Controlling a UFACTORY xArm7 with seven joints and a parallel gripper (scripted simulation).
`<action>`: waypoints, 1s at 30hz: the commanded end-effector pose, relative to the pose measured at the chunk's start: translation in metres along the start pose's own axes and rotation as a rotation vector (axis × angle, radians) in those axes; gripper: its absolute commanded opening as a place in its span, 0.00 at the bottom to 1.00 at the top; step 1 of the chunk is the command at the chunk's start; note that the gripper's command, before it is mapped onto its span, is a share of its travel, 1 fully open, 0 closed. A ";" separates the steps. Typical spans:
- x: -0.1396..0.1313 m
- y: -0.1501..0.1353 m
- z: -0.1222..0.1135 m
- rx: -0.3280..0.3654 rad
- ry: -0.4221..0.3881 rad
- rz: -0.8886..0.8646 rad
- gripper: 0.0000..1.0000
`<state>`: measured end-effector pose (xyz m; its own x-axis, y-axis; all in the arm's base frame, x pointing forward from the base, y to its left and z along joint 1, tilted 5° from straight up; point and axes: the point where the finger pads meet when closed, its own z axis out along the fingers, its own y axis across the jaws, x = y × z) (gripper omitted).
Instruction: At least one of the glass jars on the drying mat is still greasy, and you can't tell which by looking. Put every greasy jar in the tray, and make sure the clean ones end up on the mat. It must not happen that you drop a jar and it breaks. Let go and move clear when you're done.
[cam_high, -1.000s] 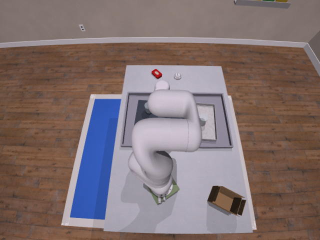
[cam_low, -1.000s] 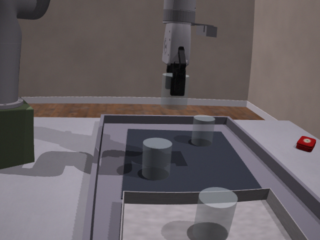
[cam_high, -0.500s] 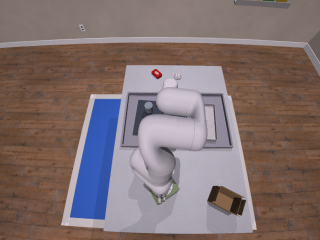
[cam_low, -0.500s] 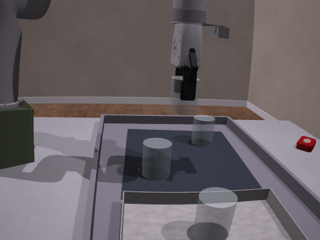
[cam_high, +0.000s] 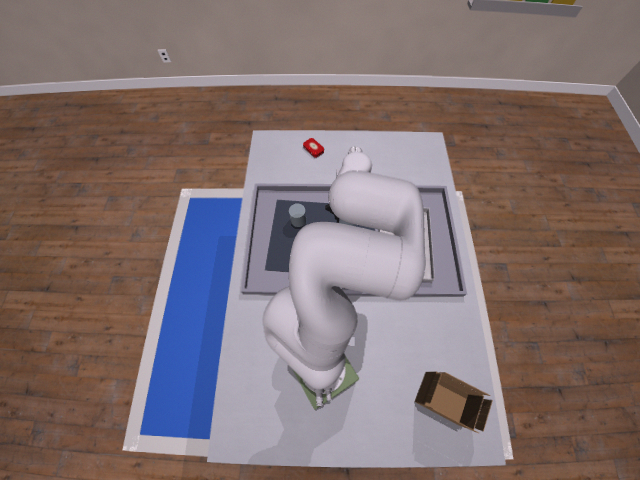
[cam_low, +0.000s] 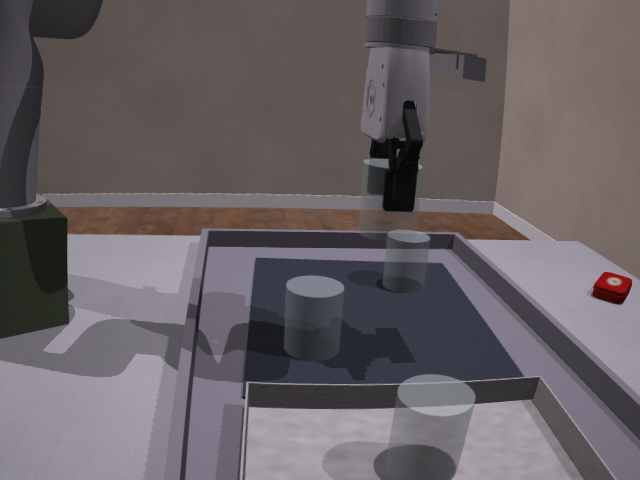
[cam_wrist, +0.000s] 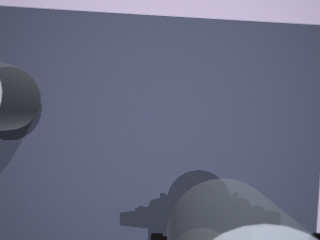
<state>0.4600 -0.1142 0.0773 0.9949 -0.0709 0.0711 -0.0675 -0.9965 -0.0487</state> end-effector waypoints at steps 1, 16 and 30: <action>0.006 0.013 -0.001 -0.001 0.003 0.001 0.00; 0.020 0.054 -0.001 -0.001 0.003 0.001 0.00; 0.034 0.092 -0.001 -0.001 0.003 0.001 0.00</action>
<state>0.4832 -0.2009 0.0751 0.9948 -0.0731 0.0710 -0.0698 -0.9964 -0.0488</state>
